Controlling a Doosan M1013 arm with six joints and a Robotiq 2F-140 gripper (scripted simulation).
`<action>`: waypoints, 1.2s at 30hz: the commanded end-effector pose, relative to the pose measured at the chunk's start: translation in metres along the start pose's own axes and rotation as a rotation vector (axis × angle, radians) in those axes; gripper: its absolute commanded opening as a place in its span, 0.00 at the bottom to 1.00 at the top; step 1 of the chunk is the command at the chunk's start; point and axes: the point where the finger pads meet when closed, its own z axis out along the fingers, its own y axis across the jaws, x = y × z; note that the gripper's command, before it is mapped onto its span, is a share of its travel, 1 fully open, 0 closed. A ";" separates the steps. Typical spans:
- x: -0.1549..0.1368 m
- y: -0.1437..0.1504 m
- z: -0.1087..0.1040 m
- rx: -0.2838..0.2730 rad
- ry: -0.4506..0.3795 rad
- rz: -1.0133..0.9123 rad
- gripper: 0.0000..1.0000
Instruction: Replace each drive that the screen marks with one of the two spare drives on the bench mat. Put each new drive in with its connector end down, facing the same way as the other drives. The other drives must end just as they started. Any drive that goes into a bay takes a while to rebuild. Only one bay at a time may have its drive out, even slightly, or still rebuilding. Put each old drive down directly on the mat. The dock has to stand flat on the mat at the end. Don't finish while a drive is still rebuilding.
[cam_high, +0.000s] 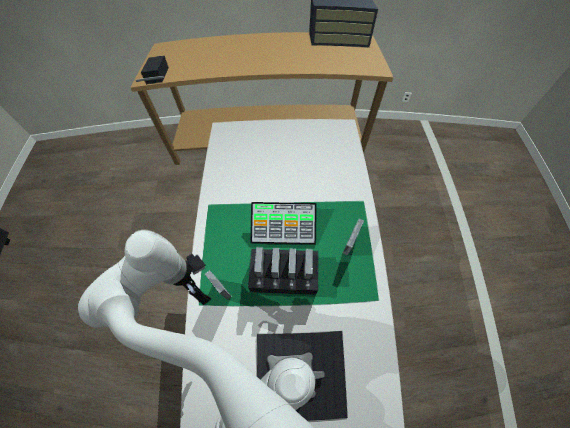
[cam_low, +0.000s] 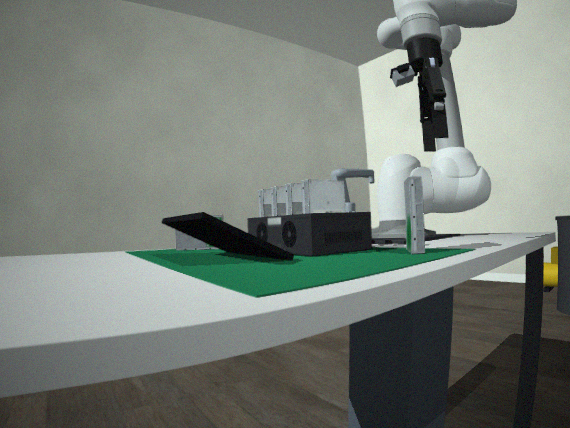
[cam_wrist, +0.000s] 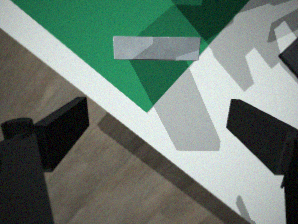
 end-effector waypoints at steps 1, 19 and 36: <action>0.000 0.000 0.000 0.000 -0.022 -0.002 0.89; 0.000 0.000 0.000 0.000 -0.023 -0.002 0.10; 0.000 0.000 0.000 0.000 -0.023 -0.002 0.10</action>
